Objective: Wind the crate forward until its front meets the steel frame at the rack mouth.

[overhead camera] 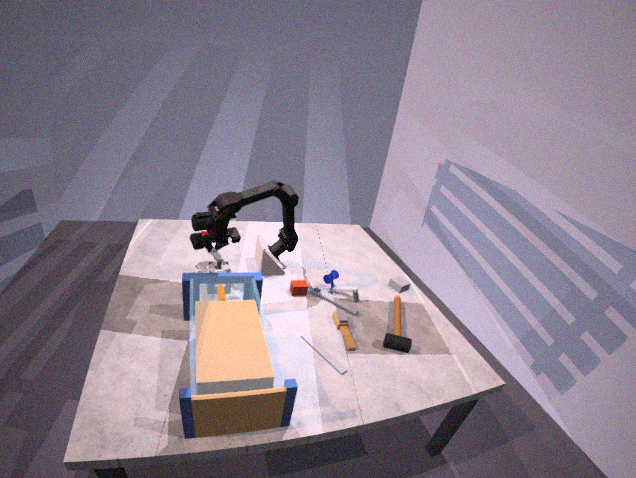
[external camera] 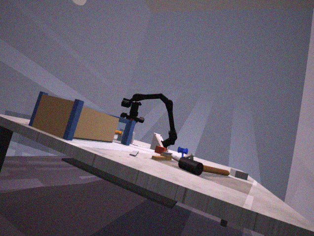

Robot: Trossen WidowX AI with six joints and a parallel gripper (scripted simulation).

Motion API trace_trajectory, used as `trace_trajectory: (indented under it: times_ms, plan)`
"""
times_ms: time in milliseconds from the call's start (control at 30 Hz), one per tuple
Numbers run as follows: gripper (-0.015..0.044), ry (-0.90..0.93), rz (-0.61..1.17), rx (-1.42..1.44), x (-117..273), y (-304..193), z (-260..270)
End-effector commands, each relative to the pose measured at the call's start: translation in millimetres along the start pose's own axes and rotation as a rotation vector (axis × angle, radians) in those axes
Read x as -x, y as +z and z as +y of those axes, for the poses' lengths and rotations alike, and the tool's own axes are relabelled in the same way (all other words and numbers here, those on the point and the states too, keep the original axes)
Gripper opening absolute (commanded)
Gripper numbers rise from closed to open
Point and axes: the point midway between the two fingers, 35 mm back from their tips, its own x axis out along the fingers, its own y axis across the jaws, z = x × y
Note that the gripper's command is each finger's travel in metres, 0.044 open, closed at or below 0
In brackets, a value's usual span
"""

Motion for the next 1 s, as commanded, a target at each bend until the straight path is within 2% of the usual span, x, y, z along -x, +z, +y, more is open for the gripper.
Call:
trace_trajectory:
  times_ms: [0, 967]
  plan:
    - [0.0000, 0.001, 0.003, -0.005, -0.8, -0.8, 0.1]
    - [0.0000, 0.001, 0.003, -0.005, -5.1, -2.8, 0.1]
